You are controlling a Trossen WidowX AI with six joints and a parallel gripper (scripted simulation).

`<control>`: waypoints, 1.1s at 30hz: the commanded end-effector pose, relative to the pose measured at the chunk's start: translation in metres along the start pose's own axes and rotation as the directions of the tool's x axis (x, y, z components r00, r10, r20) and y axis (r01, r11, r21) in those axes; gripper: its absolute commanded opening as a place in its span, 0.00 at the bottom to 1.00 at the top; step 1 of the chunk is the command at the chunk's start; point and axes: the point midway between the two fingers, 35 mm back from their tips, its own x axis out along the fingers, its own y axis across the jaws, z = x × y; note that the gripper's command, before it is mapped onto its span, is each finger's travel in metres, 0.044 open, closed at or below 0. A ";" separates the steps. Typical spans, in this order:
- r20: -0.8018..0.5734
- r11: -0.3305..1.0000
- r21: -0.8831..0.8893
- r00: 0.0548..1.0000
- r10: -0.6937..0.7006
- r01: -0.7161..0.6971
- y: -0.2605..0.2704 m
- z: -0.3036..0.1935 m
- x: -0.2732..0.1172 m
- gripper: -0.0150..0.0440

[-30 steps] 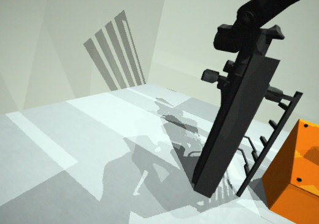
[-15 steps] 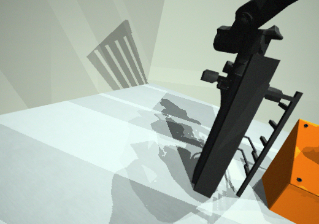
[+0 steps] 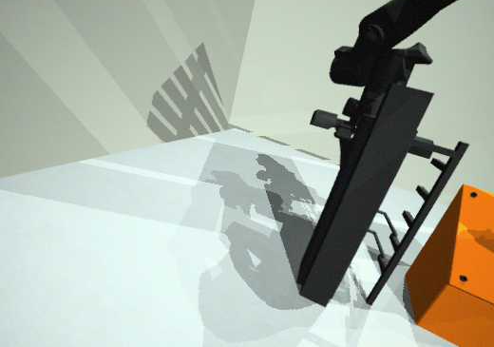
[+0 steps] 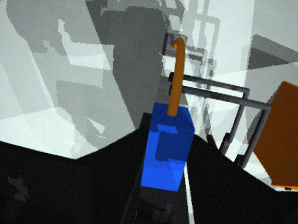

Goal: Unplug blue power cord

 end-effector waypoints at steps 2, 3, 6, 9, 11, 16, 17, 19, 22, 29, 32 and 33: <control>0.086 1.000 0.004 0.996 0.010 -0.011 0.000 0.036 -0.013 0.25; 0.086 1.000 0.004 0.996 0.010 -0.011 0.000 0.038 -0.013 0.25; 0.086 1.000 0.005 0.996 0.010 -0.011 -0.001 0.043 -0.014 0.25; 0.086 1.000 0.005 0.996 0.011 -0.011 -0.001 0.047 -0.015 0.25; 0.072 1.000 0.002 0.997 -0.001 0.001 -0.002 0.036 -0.009 0.34; 0.072 1.000 0.002 0.997 -0.001 0.001 -0.002 0.036 -0.009 0.53; 0.072 1.000 0.002 0.997 -0.001 0.001 -0.002 0.036 -0.009 0.53; 0.072 1.000 0.002 0.997 -0.001 0.001 -0.002 0.036 -0.009 0.53; 0.072 1.000 0.002 0.997 -0.001 0.001 -0.002 0.036 -0.009 0.53; 0.082 1.000 0.007 0.997 0.012 -0.012 -0.003 0.036 -0.018 0.53; 0.082 1.000 0.007 0.997 0.012 -0.012 -0.003 0.036 -0.018 0.53; 0.082 1.000 0.007 0.997 0.012 -0.012 -0.003 0.035 -0.018 0.53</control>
